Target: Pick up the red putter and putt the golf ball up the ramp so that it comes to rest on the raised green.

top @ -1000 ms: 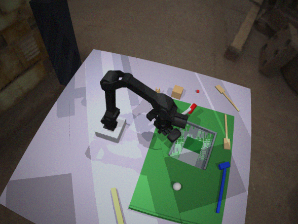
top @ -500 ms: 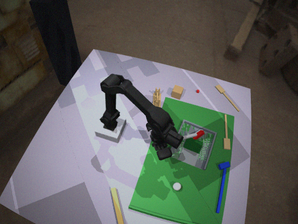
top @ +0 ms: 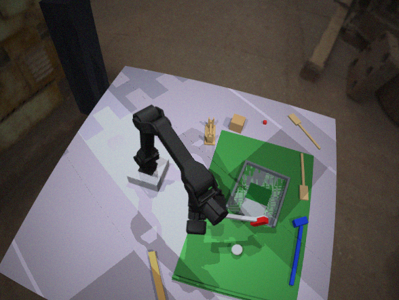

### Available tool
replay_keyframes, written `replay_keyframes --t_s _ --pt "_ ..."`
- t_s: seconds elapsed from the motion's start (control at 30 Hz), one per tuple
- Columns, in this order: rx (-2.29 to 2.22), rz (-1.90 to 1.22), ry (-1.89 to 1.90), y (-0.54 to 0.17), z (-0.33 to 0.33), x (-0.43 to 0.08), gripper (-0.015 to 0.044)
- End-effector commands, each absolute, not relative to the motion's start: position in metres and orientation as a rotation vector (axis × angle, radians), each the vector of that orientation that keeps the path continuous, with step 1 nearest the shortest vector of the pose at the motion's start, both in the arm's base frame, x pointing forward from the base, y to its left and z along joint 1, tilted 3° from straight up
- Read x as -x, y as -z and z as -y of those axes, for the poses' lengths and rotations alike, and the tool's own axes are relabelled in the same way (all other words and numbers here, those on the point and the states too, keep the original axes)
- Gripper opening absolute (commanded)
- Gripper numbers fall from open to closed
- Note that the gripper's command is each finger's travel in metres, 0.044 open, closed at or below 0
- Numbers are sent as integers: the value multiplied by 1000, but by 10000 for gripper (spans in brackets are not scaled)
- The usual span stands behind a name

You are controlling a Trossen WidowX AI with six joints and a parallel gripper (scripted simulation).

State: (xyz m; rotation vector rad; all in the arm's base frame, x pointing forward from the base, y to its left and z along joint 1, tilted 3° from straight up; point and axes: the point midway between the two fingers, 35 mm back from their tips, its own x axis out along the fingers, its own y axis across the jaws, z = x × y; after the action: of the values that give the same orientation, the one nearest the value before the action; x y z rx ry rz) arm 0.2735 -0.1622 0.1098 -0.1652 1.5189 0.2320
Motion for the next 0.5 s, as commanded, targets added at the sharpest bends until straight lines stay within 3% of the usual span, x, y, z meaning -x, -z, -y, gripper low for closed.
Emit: replay_keyframes --t_s 0.0,0.47 --pt "102 -1528 -145 -113 183 -266 0" --pt "-94 -1570 83 -114 236 -230 0"
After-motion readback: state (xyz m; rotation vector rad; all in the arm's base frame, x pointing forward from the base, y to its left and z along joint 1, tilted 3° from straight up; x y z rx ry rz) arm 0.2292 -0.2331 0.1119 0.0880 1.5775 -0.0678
